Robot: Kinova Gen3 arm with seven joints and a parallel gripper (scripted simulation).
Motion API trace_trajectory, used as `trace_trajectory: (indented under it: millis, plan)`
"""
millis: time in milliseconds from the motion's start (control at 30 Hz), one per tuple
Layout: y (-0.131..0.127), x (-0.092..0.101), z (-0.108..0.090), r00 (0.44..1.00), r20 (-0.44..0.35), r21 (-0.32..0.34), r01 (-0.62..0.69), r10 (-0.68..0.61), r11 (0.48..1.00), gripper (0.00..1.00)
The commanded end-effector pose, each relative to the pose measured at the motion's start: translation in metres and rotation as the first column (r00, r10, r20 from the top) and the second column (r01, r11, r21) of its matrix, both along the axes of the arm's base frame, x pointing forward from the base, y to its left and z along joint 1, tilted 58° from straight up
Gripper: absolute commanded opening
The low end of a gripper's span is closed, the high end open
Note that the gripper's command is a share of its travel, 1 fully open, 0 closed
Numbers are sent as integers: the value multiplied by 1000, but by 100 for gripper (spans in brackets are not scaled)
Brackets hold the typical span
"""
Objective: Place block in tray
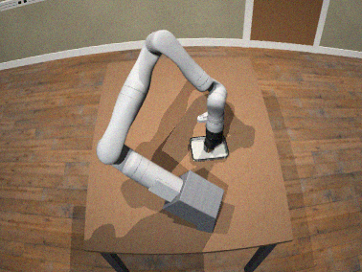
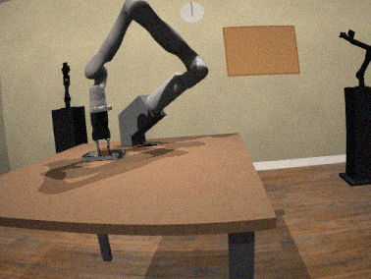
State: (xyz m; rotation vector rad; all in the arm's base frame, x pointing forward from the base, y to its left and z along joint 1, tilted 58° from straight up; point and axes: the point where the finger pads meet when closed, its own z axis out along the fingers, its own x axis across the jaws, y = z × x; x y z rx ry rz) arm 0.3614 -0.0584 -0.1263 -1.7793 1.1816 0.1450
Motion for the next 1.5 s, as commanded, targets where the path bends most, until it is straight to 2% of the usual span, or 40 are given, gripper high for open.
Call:
trace_trajectory:
  millis: [0,733,767,1467]
  plan:
    - [-1,0,0,1000,0,-2,2,-2,1000,0]
    - [0,1,-1,1000,0,-2,2,-2,1000,0]
    - [0,1,-1,1000,0,-2,2,-2,1000,100]
    - [0,1,-1,1000,0,-2,2,-2,1000,100]
